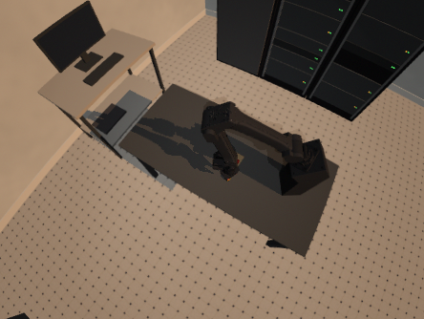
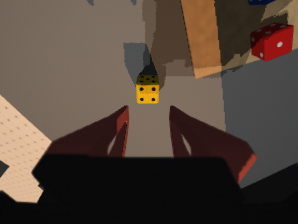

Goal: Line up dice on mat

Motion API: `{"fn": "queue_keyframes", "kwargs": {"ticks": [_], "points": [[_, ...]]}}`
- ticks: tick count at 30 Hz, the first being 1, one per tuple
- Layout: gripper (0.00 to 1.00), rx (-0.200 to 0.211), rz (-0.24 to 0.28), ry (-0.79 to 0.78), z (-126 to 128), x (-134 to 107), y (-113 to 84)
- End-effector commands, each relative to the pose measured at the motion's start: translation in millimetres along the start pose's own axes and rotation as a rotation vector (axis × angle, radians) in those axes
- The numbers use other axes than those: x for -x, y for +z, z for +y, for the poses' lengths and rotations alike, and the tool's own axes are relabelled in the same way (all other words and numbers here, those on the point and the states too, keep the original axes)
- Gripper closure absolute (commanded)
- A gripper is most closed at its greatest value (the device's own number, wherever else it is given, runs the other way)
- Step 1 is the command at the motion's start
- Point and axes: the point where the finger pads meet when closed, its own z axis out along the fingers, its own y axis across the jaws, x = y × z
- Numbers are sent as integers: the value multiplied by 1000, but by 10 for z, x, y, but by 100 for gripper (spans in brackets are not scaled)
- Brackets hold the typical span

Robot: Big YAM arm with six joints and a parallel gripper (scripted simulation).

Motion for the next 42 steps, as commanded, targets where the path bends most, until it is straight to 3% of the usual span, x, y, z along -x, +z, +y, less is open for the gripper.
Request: {"fn": "queue_keyframes", "kwargs": {"ticks": [1, 15, 42], "points": [[61, 2, 3, -1, 37, -44, 42], [61, 7, -2, -1, 53, -38, 232], [61, 8, -3, -1, 65, -29, 252]]}}
